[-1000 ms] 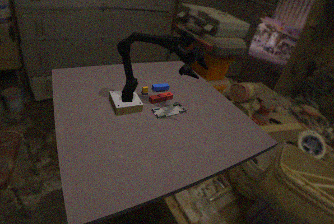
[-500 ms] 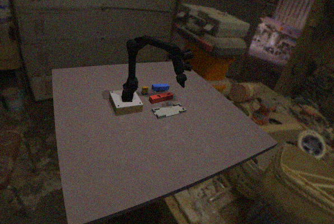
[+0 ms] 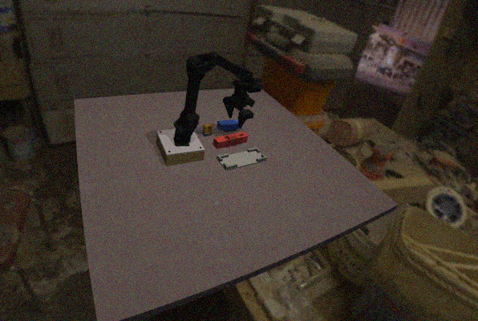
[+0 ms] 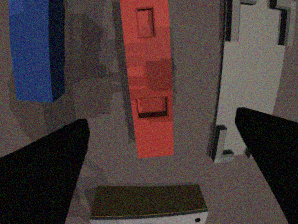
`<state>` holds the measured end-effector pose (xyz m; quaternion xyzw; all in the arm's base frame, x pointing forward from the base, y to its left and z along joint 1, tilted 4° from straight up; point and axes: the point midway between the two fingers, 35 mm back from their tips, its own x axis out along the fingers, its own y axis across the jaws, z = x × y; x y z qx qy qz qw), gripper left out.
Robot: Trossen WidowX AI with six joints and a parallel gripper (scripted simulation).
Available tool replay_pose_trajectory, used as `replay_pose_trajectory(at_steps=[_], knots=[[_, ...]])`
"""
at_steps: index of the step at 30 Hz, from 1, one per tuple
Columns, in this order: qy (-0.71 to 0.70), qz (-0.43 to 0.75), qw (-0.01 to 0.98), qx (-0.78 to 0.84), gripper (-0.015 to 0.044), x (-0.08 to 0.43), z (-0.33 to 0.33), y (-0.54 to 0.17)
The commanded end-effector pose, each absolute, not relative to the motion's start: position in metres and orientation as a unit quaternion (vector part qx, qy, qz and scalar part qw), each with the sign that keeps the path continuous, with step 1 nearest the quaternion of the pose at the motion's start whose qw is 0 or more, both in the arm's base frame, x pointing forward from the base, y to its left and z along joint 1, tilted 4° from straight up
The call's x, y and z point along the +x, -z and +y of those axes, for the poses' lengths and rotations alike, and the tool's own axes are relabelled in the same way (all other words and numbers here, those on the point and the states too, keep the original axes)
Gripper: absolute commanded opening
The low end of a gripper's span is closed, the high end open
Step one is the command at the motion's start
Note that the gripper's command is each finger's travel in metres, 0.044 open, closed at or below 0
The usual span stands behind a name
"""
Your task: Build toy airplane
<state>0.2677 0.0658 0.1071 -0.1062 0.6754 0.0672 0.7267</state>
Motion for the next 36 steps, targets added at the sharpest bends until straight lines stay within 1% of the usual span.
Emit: replay_pose_trajectory(at_steps=[1,5,36], knots=[[-0.075,0.680,0.721,-0.109,0.0440,0.266,0.068,-0.097],[-0.075,0.680,0.721,-0.109,0.0440,0.268,0.066,-0.054],[-0.075,0.680,0.721,-0.110,0.0440,0.271,0.064,-0.007]])
